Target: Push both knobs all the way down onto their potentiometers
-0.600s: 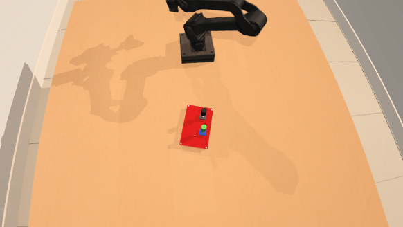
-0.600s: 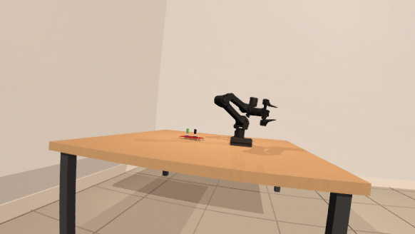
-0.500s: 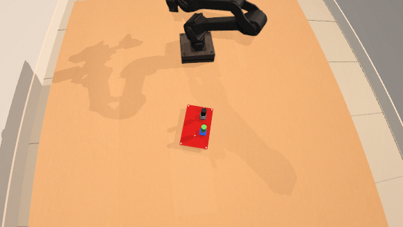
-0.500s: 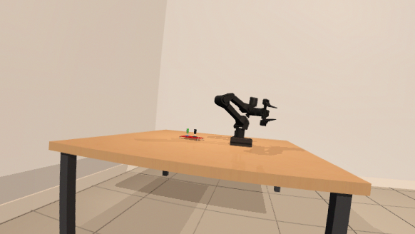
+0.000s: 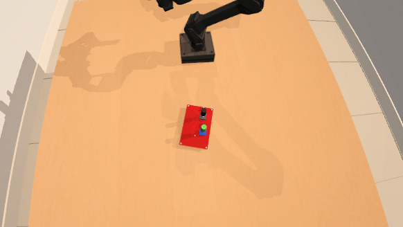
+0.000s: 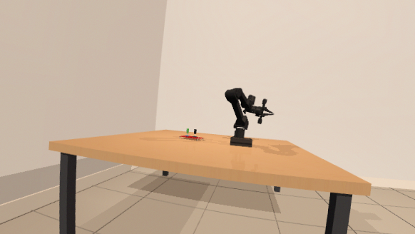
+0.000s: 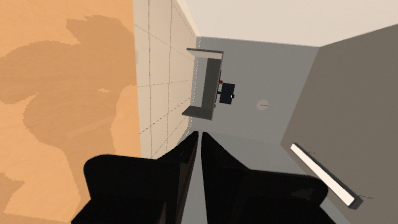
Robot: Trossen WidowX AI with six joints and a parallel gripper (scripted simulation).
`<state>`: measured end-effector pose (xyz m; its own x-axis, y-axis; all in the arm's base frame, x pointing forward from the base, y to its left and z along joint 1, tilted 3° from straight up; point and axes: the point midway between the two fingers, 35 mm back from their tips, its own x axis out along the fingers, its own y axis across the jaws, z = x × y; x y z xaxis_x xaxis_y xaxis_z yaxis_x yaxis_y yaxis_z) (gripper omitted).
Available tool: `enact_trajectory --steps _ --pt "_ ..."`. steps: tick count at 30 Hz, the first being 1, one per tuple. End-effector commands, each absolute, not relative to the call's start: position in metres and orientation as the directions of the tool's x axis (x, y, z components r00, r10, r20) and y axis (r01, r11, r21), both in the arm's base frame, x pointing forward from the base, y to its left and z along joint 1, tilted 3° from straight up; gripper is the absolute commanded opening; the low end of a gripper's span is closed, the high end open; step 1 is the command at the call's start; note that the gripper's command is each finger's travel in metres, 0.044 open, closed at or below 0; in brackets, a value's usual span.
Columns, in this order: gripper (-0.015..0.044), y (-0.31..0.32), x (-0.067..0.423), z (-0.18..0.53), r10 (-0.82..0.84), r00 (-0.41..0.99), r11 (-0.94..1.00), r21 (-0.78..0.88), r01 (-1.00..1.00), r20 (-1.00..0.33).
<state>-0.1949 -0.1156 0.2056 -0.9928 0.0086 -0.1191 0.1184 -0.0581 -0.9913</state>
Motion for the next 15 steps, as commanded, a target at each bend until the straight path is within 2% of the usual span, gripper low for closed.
enact_trajectory --steps 1,15 --pt "0.0 -0.143 -0.186 0.207 -0.106 -0.983 -0.054 -0.986 0.159 -0.153" --pt "0.0 -0.238 -0.115 0.201 -0.51 -0.798 0.051 -0.937 0.345 -0.322"
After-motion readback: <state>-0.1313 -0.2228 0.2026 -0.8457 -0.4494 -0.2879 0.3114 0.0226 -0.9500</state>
